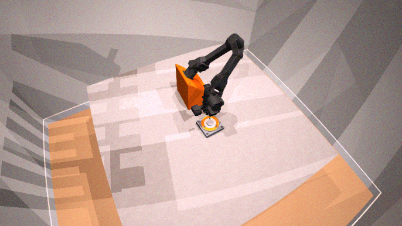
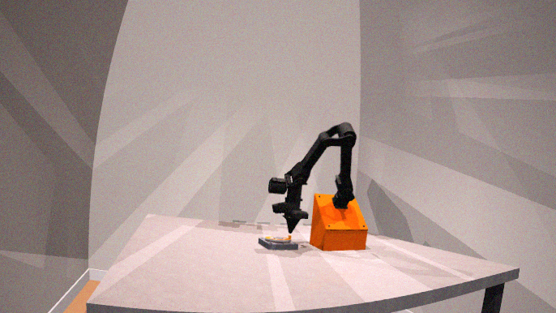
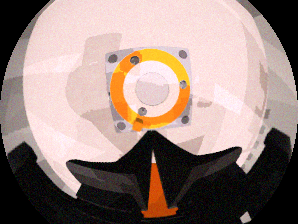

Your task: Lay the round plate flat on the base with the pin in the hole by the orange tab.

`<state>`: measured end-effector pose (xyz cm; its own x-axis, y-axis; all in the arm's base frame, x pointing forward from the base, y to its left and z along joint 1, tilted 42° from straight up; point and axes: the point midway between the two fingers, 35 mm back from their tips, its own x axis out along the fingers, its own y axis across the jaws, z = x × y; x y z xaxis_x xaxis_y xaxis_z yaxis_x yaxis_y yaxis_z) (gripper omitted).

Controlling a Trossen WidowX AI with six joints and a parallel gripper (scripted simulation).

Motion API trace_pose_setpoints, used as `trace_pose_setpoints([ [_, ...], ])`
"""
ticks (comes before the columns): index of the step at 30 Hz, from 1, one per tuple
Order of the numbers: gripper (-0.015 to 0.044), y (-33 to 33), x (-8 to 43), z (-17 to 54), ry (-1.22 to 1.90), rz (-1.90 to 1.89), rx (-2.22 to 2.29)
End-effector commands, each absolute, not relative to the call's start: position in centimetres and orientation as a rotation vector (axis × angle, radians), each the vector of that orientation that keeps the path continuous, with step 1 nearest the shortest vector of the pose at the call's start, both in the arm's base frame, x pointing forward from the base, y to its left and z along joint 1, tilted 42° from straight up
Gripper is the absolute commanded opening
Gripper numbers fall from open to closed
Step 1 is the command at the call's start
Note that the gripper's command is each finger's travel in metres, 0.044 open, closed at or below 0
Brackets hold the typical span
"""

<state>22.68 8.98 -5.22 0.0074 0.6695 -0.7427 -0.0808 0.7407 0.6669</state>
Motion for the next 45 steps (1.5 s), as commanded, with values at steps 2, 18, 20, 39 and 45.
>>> trace_pose_setpoints([
  [2,0.0,9.9,22.2,-6.3,1.467,0.627,0.526],
  [18,0.0,11.3,22.8,-5.1,1.467,0.628,0.527],
  [20,0.0,11.5,22.9,-5.0,1.467,0.628,0.527],
  [39,0.0,12.6,23.9,-3.7,1.466,0.629,0.527],
  [45,0.0,12.8,24.3,-3.4,1.466,0.629,0.527],
])
